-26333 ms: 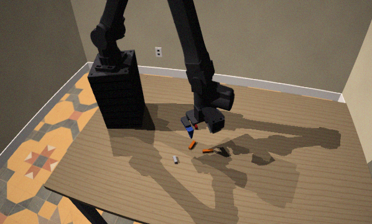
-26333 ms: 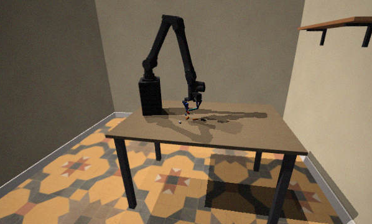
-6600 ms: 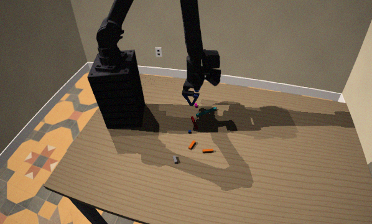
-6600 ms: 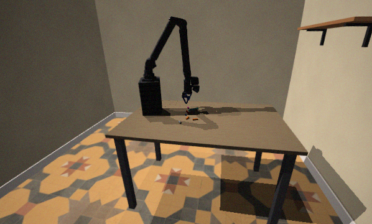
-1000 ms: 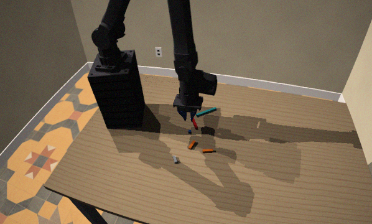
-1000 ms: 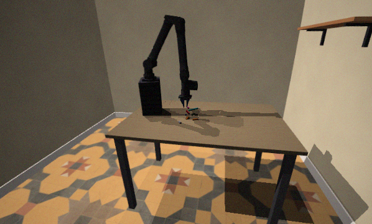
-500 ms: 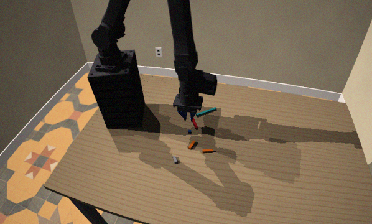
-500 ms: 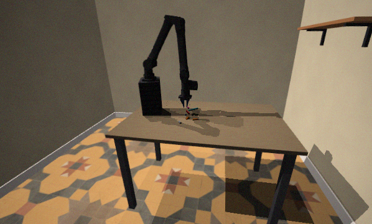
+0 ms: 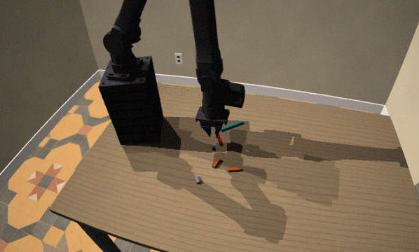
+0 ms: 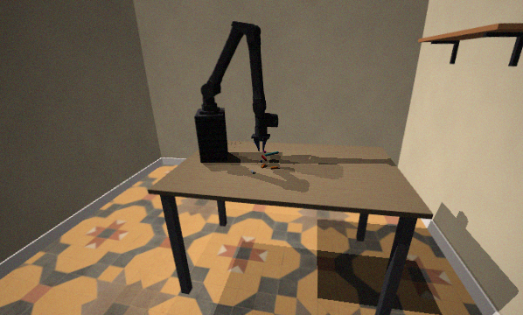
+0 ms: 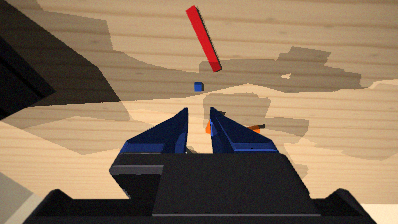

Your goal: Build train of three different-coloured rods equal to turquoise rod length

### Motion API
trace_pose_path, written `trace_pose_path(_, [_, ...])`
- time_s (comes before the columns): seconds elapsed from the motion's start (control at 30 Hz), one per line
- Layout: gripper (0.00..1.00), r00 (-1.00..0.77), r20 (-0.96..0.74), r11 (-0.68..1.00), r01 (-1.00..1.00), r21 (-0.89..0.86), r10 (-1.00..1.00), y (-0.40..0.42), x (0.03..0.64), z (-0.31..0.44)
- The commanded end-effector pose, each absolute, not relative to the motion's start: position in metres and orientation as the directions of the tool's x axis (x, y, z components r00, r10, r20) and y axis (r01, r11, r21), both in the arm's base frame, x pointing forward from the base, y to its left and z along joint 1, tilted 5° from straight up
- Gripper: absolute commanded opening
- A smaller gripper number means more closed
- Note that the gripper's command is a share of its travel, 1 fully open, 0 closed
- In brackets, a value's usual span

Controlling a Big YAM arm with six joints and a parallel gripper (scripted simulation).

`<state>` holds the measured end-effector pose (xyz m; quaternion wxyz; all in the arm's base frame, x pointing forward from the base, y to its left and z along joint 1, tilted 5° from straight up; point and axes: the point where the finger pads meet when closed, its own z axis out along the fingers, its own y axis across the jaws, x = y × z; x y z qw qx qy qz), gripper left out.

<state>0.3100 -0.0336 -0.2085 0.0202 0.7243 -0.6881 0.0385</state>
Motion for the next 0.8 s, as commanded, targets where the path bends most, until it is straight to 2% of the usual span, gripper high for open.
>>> trace_pose_path(0.0, [0.23,0.051,0.079,-0.053,-0.998,-0.033,-0.996,-0.035,0.314,-0.217])
trace_pose_path(0.77, [0.23,0.052,0.079,-0.054,-0.998,-0.029,-0.996,-0.038,0.312,-0.249])
